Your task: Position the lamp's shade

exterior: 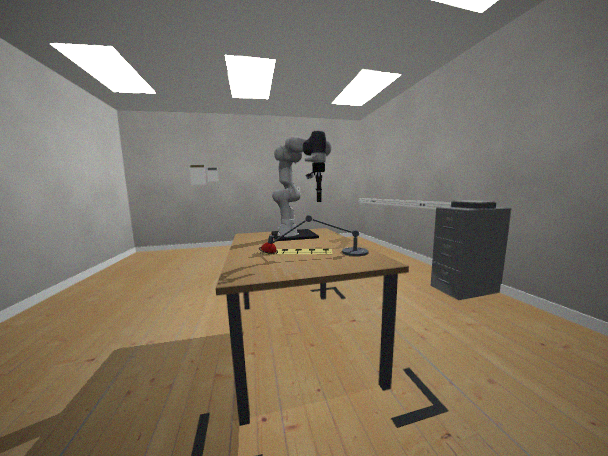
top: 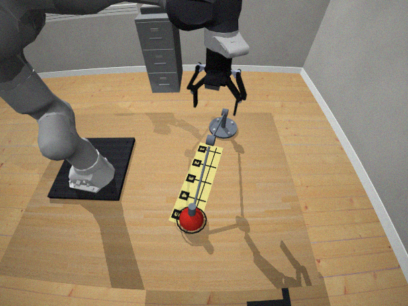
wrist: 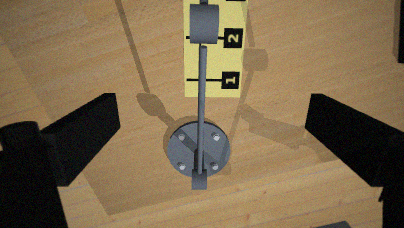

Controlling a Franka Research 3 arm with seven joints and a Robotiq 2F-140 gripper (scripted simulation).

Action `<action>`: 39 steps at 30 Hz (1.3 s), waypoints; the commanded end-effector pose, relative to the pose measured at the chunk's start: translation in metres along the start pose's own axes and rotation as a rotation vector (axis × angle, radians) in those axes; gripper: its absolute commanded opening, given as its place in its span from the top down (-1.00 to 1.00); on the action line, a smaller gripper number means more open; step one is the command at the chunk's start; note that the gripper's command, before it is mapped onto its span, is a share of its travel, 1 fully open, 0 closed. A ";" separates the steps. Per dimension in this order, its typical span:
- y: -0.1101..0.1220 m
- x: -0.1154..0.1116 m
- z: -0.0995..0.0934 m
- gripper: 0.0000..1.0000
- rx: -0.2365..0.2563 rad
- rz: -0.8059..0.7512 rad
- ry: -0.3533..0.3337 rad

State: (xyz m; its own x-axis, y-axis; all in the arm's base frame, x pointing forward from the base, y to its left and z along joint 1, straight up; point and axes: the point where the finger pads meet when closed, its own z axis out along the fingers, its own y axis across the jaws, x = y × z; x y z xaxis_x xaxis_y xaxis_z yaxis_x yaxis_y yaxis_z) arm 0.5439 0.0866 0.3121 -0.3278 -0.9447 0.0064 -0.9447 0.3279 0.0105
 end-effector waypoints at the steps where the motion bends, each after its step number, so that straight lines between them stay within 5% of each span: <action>1: -0.006 -0.002 0.012 -1.00 0.016 0.016 -0.003; 39: -0.001 0.000 0.094 -1.00 0.001 0.010 0.007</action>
State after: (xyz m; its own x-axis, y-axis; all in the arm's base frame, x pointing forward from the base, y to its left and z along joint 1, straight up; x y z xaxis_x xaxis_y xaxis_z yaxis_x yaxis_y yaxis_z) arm 0.5398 0.0851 0.2225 -0.3343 -0.9422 0.0217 -0.9422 0.3347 0.0180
